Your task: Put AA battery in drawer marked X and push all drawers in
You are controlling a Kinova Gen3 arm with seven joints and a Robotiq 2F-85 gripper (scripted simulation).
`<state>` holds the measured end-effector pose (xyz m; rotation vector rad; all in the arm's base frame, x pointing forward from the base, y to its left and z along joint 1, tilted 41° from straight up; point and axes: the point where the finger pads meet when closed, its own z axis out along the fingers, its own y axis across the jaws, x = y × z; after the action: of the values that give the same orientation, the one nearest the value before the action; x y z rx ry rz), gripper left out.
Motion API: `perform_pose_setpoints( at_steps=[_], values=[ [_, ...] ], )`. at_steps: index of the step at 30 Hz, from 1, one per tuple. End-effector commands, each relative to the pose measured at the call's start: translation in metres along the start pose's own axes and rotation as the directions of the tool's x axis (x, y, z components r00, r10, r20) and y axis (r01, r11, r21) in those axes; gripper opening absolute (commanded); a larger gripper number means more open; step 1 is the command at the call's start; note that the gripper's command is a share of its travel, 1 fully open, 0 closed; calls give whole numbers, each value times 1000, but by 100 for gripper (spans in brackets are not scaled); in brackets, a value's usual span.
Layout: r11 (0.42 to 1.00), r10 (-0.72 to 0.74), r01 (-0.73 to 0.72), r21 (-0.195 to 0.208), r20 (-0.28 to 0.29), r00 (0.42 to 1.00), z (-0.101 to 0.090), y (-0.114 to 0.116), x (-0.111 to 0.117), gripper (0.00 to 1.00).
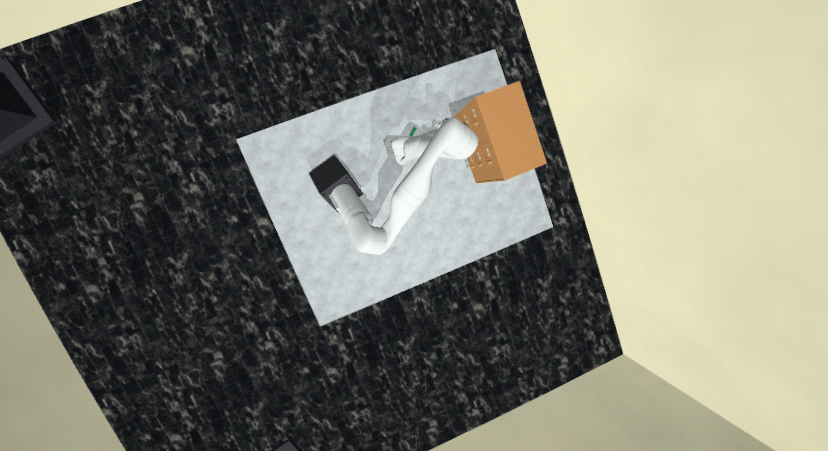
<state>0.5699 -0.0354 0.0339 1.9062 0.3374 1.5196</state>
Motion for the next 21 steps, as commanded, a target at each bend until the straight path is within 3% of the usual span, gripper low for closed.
perform_pose_setpoints(
  at_steps=[1,10,11,21],
  values=[
    [1000,1,-1,0,-2,1000,0,0,1,33],
    [1000,1,-1,0,-2,1000,0,0,1,33],
    [1000,1,-1,0,-2,1000,0,0,1,13],
    [1000,1,-1,0,-2,1000,0,0,1,13]
  ],
)
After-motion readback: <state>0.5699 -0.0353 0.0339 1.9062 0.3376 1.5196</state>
